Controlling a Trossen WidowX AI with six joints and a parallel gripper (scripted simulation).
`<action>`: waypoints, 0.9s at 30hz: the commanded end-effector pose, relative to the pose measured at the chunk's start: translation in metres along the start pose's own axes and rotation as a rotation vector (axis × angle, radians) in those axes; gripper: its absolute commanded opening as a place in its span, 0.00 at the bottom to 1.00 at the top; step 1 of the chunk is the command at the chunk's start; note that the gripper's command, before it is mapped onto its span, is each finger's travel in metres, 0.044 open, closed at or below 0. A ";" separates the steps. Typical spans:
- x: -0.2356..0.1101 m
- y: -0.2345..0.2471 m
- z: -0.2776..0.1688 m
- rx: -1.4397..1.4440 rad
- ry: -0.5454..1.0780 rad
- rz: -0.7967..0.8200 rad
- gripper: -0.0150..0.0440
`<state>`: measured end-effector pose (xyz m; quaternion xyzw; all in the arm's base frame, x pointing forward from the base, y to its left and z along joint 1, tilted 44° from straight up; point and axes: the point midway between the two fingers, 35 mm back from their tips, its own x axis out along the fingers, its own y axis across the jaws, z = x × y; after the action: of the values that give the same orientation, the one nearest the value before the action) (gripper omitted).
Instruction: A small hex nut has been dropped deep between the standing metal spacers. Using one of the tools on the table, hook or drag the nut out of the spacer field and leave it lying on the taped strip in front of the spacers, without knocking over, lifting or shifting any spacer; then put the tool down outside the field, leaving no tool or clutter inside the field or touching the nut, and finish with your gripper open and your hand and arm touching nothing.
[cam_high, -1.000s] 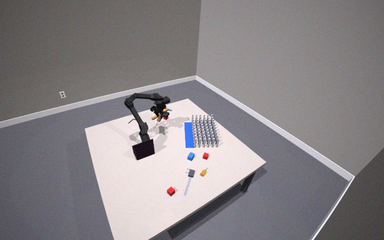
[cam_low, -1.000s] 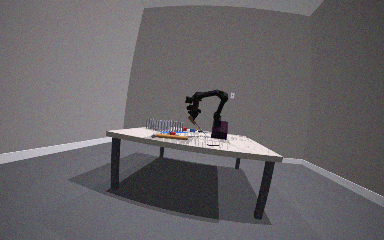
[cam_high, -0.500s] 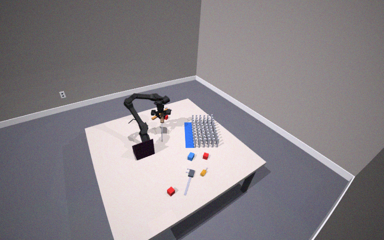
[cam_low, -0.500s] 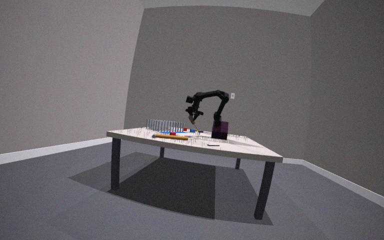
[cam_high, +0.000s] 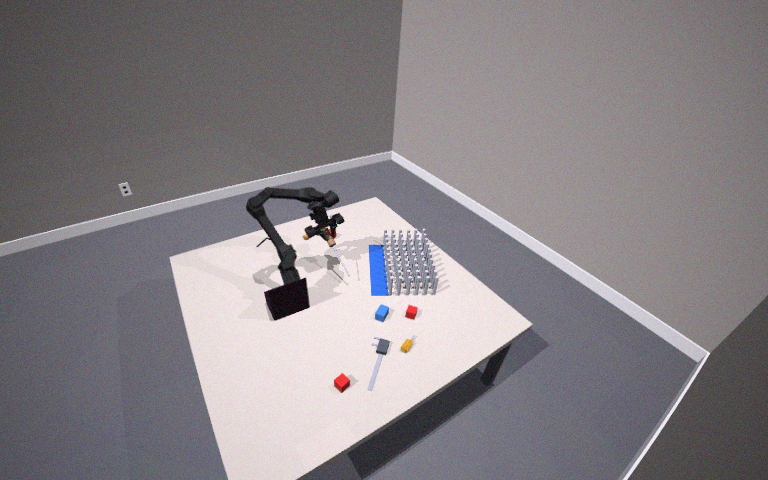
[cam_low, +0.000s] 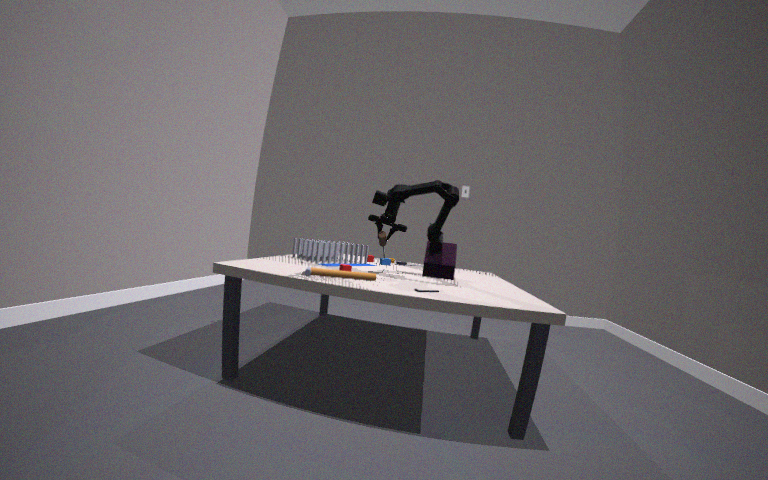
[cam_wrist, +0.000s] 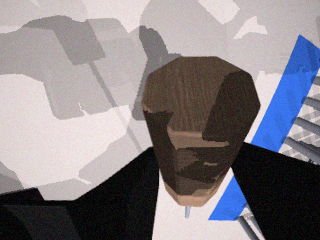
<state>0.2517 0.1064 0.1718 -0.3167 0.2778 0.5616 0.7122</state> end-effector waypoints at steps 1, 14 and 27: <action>-0.002 -0.003 -0.005 -0.121 0.033 -0.031 0.25; -0.006 -0.015 -0.023 -0.545 0.163 -0.085 0.25; -0.013 -0.028 -0.039 -0.959 0.318 -0.089 0.25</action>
<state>0.2728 0.0695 0.1589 -0.6710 0.0938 0.5494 0.4890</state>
